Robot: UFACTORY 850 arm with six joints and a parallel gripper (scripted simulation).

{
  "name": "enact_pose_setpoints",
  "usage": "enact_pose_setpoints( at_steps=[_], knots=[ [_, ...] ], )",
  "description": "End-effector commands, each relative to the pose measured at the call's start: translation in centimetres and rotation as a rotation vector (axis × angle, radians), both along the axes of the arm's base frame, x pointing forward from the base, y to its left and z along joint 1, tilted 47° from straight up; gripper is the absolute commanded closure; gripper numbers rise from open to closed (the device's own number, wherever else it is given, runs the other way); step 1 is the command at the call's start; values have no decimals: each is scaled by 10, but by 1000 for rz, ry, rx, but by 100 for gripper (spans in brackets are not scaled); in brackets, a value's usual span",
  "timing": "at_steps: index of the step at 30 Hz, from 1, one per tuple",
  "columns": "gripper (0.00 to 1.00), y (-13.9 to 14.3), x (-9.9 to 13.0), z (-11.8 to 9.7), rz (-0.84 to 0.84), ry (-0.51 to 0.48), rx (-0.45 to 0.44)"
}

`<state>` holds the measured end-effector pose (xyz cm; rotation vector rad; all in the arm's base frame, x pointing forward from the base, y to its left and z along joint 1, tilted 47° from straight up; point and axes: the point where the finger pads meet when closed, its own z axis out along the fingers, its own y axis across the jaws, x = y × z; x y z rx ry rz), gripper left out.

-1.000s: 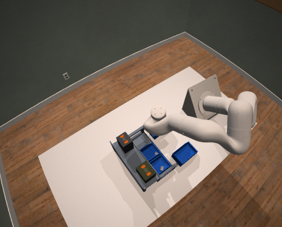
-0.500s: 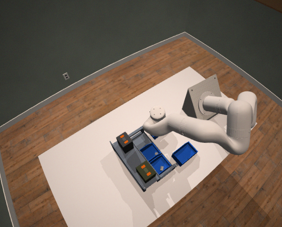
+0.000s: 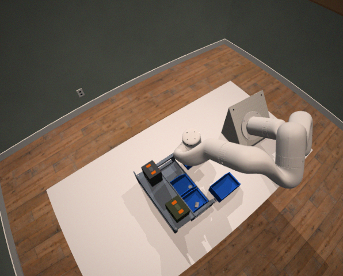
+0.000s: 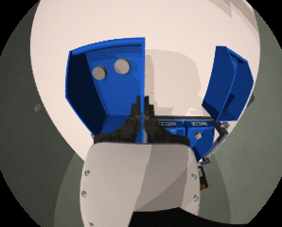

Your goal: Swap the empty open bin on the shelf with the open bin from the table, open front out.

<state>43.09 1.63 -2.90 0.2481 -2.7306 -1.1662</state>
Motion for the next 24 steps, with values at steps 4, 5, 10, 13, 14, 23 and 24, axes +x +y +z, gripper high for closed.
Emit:
enact_pose_setpoints(
  at_steps=[4,5,10,13,14,23,24],
  knots=[
    [100,0,3,0,-1,-1,-1],
    [100,0,3,0,-1,-1,-1],
    [100,0,5,1,-1,-1,-1],
    [100,0,7,1,-1,-1,-1],
    [100,0,8,1,-1,-1,-1],
    [100,0,13,1,-1,-1,-1],
    [100,0,14,1,-1,-1,-1]
  ],
)
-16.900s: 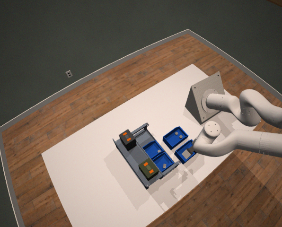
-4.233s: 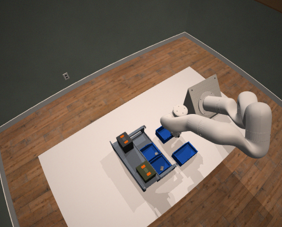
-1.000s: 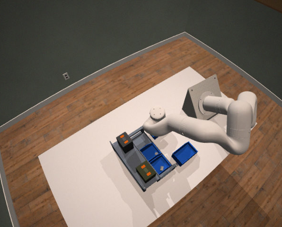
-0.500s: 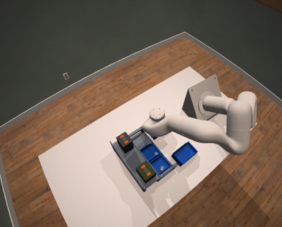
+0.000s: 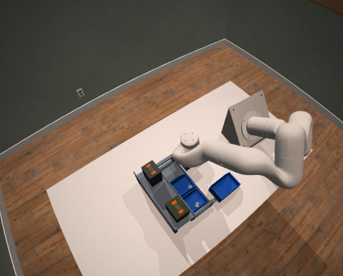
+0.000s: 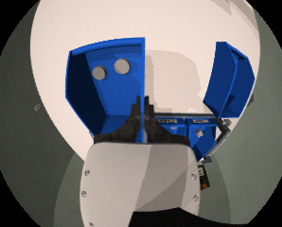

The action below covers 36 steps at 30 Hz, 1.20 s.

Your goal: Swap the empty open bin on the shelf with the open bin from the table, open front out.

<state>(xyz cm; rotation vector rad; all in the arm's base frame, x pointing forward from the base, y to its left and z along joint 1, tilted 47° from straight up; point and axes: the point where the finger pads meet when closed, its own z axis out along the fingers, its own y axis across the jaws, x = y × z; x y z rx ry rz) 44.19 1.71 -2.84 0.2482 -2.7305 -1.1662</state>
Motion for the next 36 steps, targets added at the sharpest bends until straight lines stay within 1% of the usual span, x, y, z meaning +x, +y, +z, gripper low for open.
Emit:
enact_pose_setpoints(
  at_steps=[1,36],
  knots=[
    [100,0,4,1,-1,-1,-1],
    [100,2,40,3,0,-1,0]
  ],
)
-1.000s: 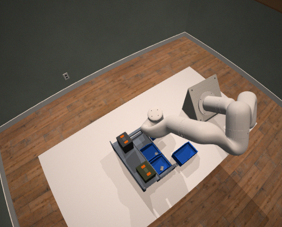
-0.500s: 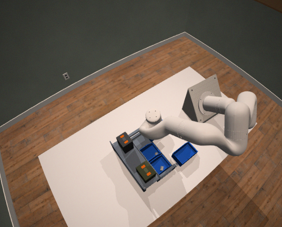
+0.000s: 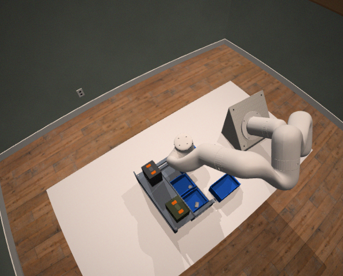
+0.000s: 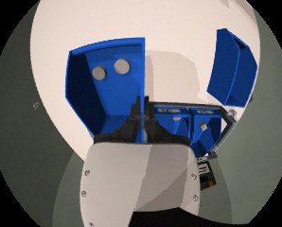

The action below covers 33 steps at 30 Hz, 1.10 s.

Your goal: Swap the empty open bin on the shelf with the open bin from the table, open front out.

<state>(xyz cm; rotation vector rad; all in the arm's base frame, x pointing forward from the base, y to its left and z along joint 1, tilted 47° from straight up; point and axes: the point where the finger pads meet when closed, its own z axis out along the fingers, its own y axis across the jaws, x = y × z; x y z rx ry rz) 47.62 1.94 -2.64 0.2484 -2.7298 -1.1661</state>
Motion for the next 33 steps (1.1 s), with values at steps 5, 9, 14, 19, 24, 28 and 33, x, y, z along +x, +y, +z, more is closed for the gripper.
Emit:
enact_pose_setpoints(
  at_steps=[5,9,14,19,24,28,33],
  knots=[
    [100,0,11,1,-1,-1,0],
    [100,0,16,1,0,-1,0],
    [100,1,19,1,0,-1,0],
    [100,1,25,2,0,-1,0],
    [100,1,30,2,0,-1,0],
    [100,2,33,2,0,-1,0],
    [100,2,36,2,0,-1,0]
  ],
)
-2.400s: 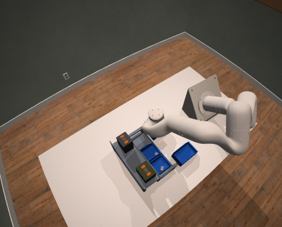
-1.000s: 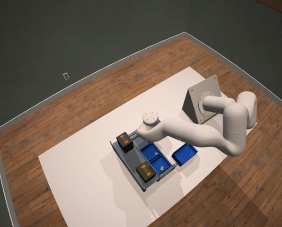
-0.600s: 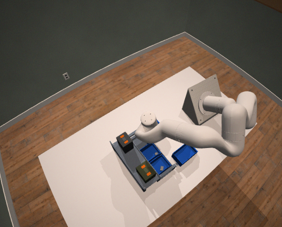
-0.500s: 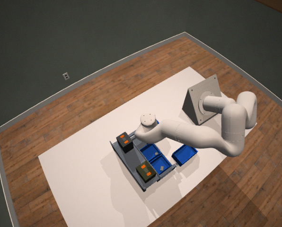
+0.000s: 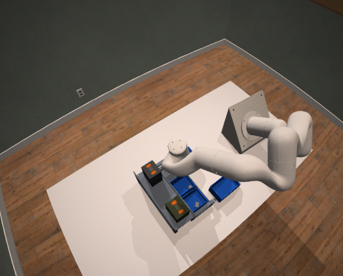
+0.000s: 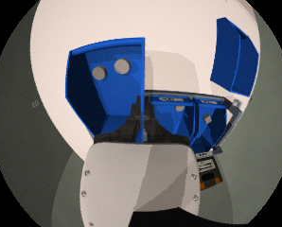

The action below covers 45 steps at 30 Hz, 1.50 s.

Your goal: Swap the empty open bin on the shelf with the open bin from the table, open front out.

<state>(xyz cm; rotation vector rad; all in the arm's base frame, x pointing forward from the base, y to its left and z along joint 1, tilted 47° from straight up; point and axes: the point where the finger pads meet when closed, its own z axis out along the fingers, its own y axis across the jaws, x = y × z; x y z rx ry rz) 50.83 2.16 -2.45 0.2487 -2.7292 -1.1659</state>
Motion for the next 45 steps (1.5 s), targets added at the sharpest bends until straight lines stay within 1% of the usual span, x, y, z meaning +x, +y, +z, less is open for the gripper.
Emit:
enact_pose_setpoints(
  at_steps=[1,23,45],
  knots=[
    [100,0,4,1,-1,-1,0],
    [100,0,14,1,-1,-1,0],
    [100,0,16,1,-1,-1,0]
  ],
)
